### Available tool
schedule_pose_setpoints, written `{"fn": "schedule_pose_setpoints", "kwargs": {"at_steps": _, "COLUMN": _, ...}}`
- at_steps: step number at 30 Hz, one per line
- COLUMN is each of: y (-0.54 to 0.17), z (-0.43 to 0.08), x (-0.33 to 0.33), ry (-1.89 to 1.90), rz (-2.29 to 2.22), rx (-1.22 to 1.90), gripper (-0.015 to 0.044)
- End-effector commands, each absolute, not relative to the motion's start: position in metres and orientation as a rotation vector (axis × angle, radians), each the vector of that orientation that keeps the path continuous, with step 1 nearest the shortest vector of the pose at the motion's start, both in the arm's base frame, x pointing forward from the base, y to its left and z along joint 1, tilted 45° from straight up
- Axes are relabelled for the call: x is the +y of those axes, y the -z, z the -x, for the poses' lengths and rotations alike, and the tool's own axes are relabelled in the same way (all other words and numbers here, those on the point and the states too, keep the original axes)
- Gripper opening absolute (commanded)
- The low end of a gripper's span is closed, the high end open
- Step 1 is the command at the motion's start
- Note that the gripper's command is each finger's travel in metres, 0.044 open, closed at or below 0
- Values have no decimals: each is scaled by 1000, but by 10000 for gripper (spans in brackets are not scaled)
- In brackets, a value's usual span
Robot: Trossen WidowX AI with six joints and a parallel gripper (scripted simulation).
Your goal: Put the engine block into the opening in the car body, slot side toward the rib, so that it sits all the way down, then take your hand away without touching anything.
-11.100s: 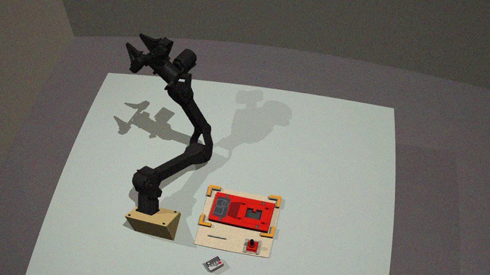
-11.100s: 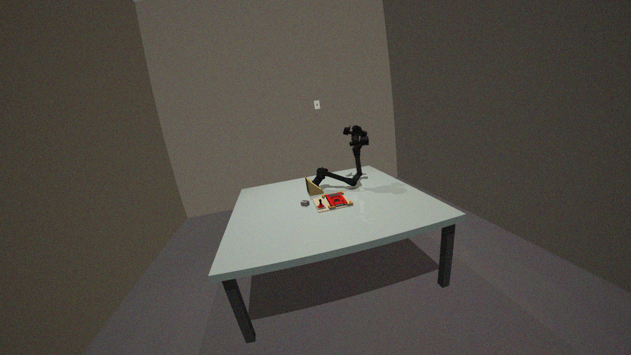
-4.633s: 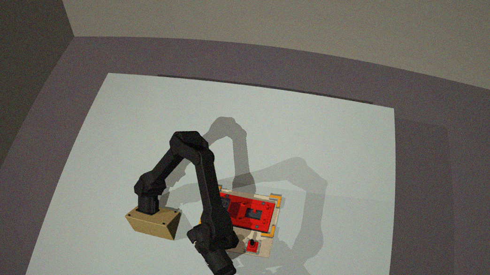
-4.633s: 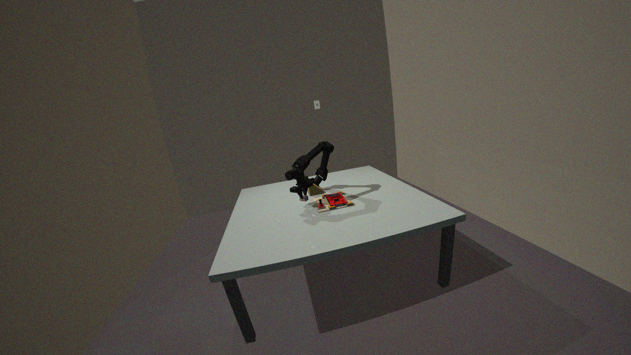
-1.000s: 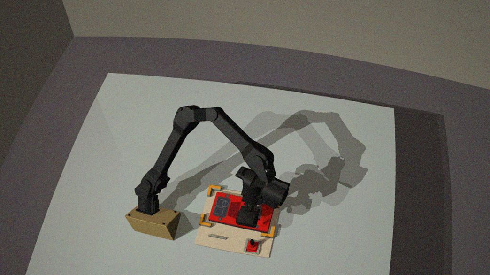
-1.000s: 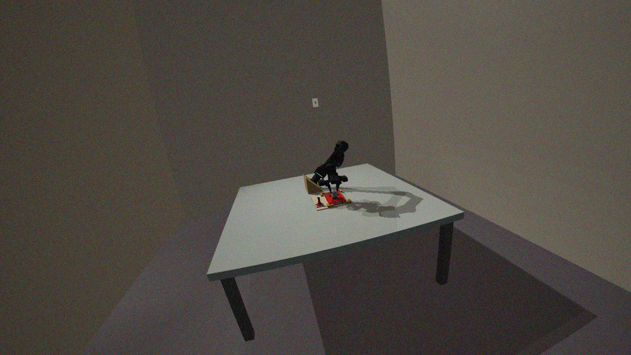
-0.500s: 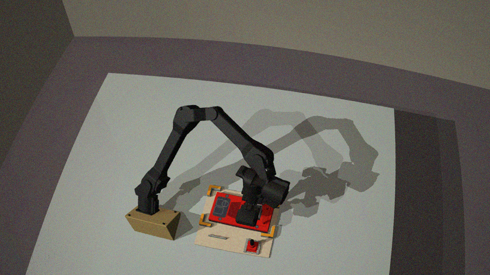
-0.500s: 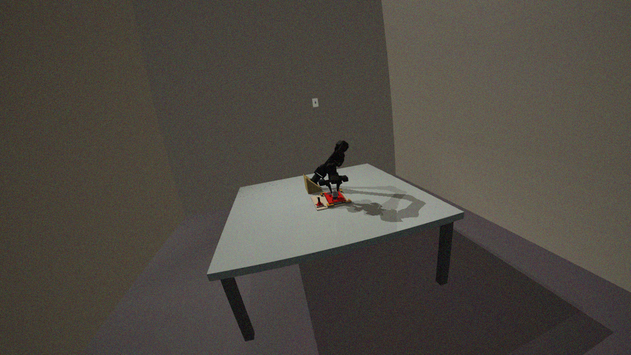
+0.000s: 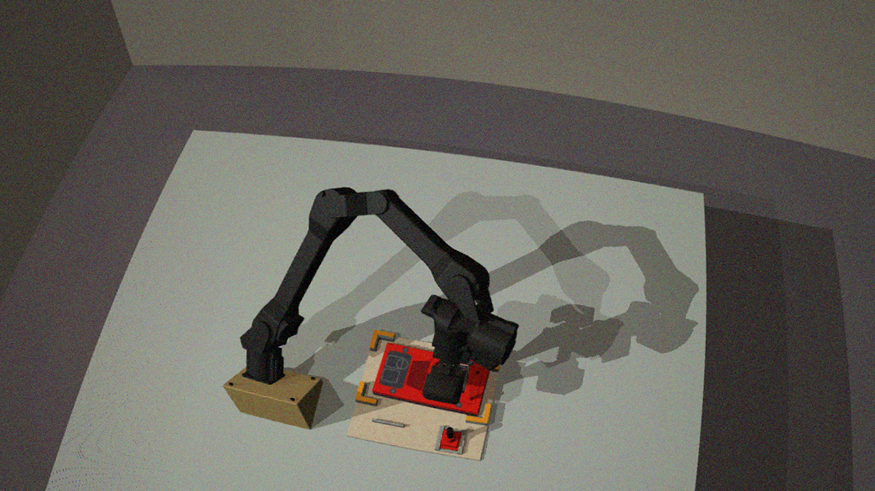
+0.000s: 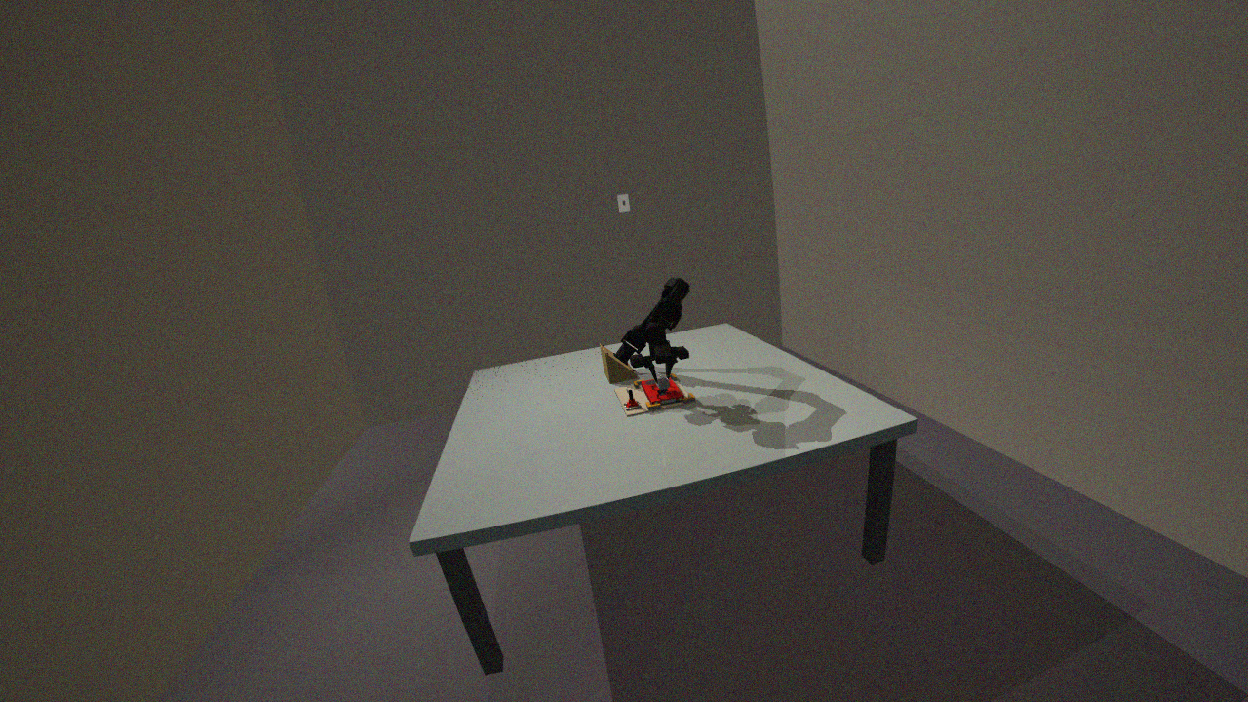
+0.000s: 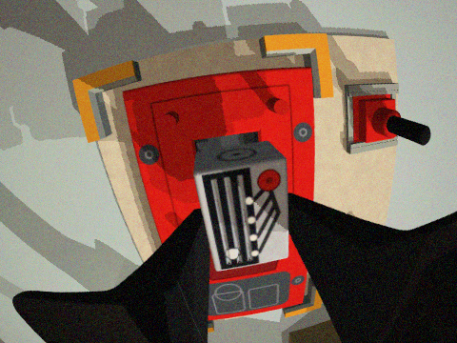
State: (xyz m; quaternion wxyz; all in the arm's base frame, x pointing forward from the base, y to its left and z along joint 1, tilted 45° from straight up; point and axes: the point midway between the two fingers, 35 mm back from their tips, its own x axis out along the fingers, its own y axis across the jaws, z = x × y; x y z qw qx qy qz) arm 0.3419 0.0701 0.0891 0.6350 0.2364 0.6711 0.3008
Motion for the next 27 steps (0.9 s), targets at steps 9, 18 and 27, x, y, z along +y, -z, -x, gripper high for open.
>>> {"fn": "schedule_pose_setpoints", "kwargs": {"at_steps": 9, "y": -92, "z": -343, "x": 71, "ry": -704, "rz": -527, "rx": 1521, "gripper": 160}}
{"fn": "schedule_pose_setpoints", "kwargs": {"at_steps": 18, "y": -92, "z": -342, "x": 71, "ry": -653, "rz": -579, "rx": 1550, "gripper": 160}}
{"fn": "schedule_pose_setpoints", "kwargs": {"at_steps": 27, "y": -90, "z": -341, "x": 72, "ry": -674, "rz": -558, "rx": 1538, "gripper": 160}}
